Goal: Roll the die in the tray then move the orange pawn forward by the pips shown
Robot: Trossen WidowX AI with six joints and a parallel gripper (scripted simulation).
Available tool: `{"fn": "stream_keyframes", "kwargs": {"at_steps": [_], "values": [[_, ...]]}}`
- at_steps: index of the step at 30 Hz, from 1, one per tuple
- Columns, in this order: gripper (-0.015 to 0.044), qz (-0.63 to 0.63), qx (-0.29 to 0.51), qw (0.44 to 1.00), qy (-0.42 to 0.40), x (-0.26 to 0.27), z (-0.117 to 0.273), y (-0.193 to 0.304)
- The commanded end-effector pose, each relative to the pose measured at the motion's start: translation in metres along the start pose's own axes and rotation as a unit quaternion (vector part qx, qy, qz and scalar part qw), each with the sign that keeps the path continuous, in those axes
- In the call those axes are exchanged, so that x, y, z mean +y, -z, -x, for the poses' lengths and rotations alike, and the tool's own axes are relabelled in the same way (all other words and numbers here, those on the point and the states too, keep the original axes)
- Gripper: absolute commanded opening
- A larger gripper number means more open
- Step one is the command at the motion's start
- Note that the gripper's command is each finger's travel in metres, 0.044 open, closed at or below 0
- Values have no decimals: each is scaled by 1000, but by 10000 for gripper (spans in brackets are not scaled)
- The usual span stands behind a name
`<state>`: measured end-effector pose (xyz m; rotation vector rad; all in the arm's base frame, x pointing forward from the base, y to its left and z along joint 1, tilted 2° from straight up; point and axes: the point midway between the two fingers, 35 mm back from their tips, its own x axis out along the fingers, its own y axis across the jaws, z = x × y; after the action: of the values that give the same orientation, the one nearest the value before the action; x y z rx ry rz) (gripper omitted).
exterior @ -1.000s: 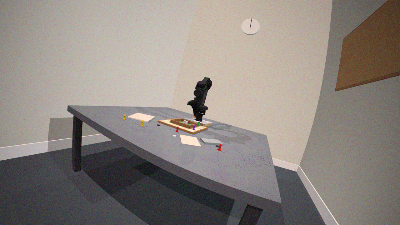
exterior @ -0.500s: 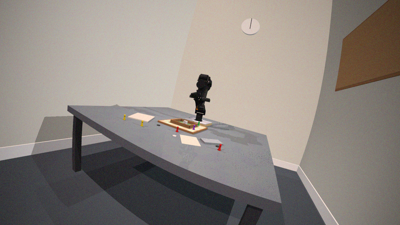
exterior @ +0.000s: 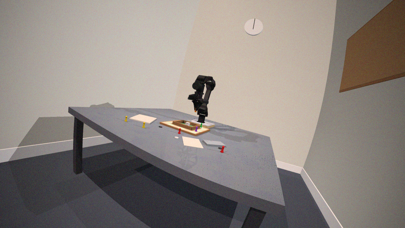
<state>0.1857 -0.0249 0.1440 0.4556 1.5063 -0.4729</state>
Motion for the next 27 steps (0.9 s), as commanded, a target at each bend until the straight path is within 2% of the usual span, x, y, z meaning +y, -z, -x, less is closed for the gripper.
{"fn": "stream_keyframes", "kwargs": {"at_steps": [1, 19, 27], "values": [[0, 1, -2, 1000, -1, -8, -7, -21], [0, 5, -8, 1000, 8, -66, -46, -92], [0, 6, -8, 1000, 10, -87, -57, -106]]}}
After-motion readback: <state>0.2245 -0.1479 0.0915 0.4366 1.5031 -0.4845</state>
